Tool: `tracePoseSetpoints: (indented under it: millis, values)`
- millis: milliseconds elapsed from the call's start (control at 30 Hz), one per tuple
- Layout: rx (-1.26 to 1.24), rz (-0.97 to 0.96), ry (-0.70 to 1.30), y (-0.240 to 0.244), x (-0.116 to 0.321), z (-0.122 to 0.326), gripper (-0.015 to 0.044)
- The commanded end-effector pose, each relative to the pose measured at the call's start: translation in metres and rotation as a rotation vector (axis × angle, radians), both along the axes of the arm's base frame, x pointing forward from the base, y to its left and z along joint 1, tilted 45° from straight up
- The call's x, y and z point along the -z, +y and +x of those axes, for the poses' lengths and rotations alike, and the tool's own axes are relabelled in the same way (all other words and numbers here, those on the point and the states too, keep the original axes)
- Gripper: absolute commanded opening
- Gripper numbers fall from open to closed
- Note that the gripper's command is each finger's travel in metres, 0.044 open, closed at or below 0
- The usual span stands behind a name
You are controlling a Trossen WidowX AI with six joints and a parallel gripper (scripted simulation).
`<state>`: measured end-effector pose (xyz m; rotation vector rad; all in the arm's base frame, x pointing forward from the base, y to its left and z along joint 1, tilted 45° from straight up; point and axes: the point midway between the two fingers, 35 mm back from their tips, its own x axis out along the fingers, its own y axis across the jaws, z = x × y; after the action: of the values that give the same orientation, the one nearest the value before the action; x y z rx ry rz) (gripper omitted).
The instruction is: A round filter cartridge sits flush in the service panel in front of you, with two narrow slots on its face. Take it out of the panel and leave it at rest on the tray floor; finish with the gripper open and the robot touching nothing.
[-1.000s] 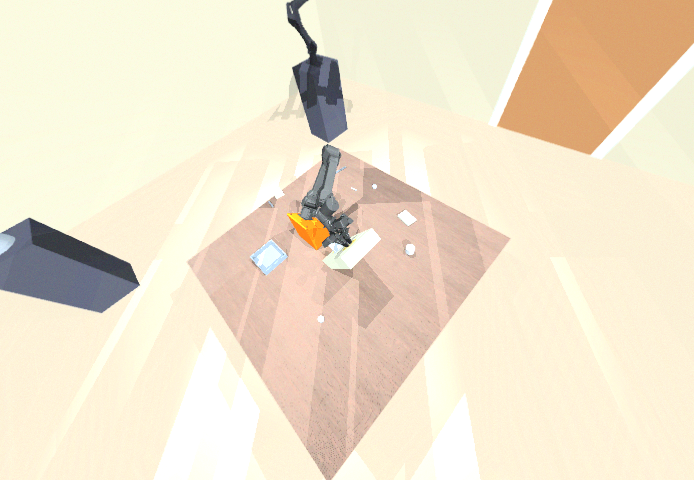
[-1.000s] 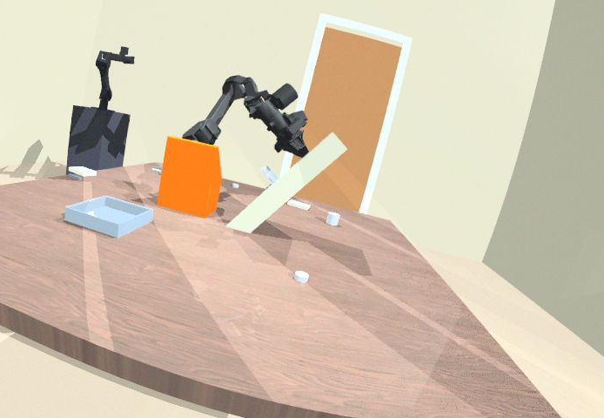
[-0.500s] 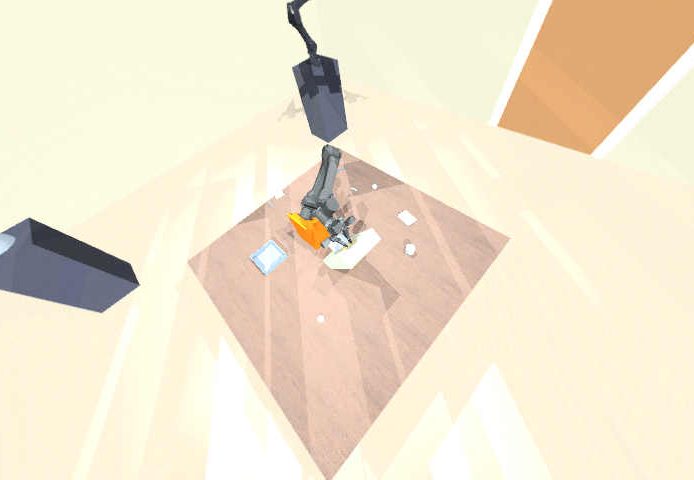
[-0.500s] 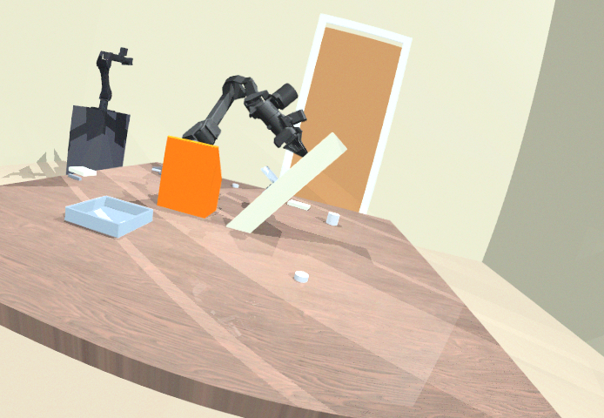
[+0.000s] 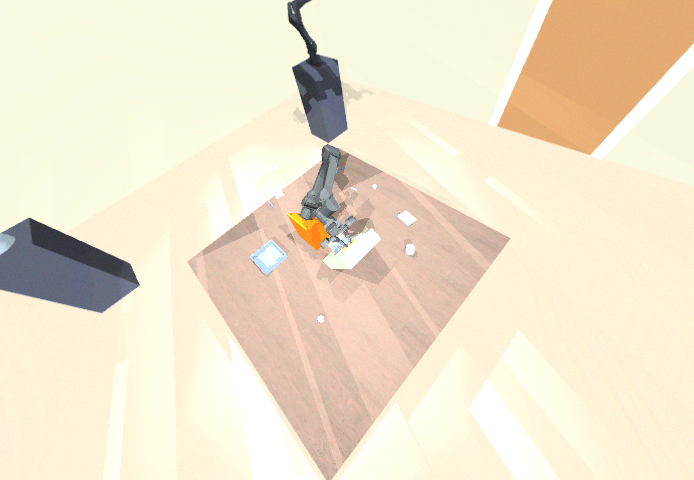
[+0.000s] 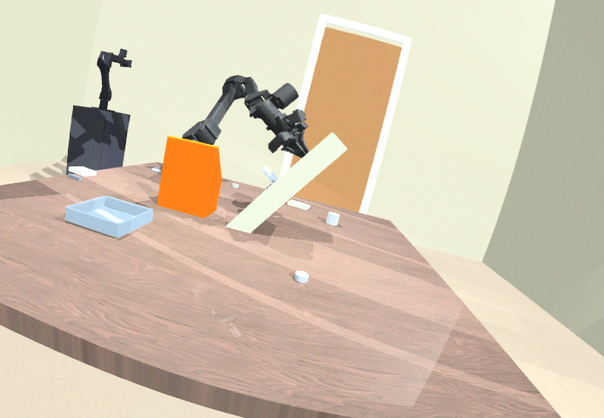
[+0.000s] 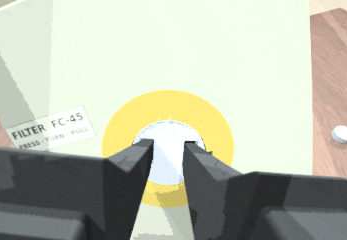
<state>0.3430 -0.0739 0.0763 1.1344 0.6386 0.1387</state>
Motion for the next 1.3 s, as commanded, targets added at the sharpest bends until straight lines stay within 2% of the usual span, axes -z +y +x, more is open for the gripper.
tracePoseSetpoints:
  millis: [0, 400, 533, 1267]
  values:
    - [-0.003, -0.004, 0.012, -0.006, -0.002, -0.01, 0.0]
    - [-0.015, -0.027, -0.004, -0.028, -0.026, -0.057, 0.0]
    - [-0.015, -0.027, -0.007, -0.029, -0.027, -0.06, 0.0]
    - [-0.015, -0.026, -0.006, 0.016, 0.018, -0.094, 0.0]
